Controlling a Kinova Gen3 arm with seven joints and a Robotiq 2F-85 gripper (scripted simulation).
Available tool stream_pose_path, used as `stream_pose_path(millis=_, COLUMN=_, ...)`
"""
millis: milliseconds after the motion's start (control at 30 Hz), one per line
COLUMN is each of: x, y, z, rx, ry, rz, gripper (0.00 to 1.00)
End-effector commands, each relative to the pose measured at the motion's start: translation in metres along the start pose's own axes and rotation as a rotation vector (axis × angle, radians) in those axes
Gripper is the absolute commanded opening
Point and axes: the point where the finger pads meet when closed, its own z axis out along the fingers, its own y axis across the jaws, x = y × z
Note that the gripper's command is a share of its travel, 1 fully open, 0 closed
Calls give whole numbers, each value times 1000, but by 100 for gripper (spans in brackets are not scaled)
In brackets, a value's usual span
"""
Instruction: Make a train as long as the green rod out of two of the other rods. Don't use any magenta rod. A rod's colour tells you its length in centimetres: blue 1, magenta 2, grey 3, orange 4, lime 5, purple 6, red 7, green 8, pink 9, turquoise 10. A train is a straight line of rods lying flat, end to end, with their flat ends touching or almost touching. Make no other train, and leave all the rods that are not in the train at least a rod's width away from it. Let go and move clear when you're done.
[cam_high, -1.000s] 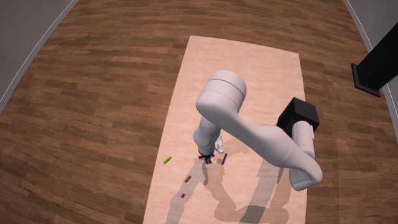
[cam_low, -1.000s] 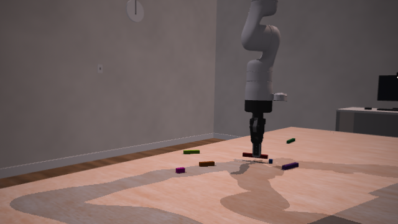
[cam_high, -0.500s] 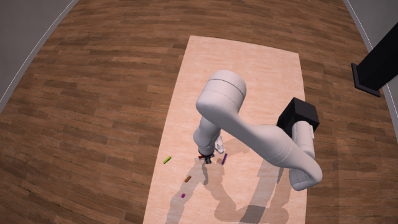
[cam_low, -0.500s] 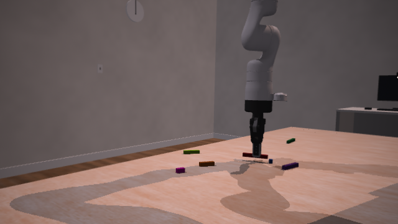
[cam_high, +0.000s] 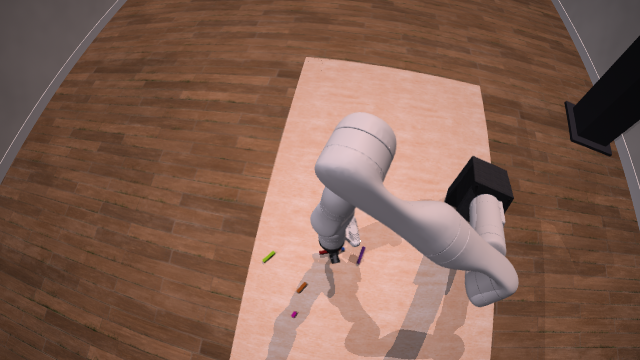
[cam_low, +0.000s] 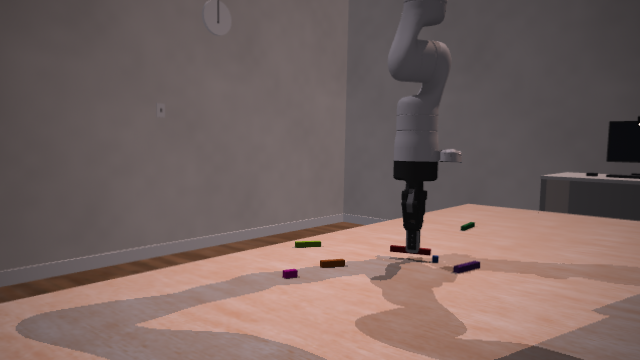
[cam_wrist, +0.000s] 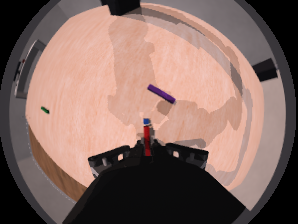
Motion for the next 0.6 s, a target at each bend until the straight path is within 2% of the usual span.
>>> stream_pose_path(millis=0, x=-1, y=-4, z=-1, rx=5, ry=-3, rz=-11, gripper=5)
stream_pose_path(millis=567, x=0, y=-4, z=-1, rx=5, ry=-3, rz=-20, gripper=5)
